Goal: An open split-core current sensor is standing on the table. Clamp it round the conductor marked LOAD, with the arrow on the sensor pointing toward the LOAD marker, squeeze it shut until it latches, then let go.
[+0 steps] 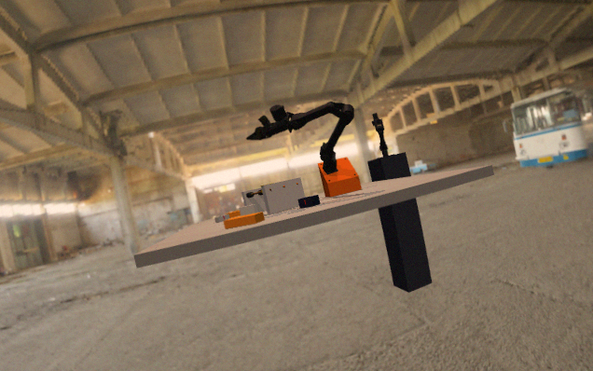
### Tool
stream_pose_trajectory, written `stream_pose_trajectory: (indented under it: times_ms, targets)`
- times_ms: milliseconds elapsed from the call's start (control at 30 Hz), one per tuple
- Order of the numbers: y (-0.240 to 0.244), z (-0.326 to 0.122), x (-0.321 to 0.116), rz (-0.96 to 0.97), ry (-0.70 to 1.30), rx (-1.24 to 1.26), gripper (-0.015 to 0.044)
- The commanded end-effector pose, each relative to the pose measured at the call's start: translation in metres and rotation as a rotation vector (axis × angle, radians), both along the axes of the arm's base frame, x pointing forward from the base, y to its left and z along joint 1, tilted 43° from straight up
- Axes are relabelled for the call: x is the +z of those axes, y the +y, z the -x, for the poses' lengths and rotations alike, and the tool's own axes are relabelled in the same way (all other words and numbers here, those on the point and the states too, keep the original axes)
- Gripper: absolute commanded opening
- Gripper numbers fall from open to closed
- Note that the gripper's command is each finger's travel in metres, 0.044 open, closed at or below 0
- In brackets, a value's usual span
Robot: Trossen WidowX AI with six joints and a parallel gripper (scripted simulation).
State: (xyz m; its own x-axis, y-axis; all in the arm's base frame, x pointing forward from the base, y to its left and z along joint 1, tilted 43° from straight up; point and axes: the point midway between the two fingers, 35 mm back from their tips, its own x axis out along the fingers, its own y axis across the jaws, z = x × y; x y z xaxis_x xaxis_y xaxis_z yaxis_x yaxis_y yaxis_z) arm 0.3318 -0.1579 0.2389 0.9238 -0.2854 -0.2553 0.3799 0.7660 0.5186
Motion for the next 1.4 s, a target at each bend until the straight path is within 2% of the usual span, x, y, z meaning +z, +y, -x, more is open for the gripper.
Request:
stream_pose_trajectory:
  times_ms: [0,233,500,600,800,900,1000,1367]
  targets:
    - [0.066,-0.006,0.033,0.260,-0.054,0.159,0.0440]
    - [0.152,0.013,0.080,0.583,-0.199,0.337,0.0440]
    - [0.158,0.015,0.082,0.608,-0.201,0.359,0.0440]
    - [0.162,-0.001,0.049,0.606,-0.039,0.515,0.0440]
    - [0.170,-0.006,-0.023,0.403,0.281,0.907,0.0440]
    - [0.173,0.004,-0.043,0.170,0.369,1.091,0.0440]
    - [0.173,0.012,-0.044,-0.054,0.379,1.192,0.0440]
    - [0.173,0.013,-0.044,-0.071,0.378,1.197,0.0440]
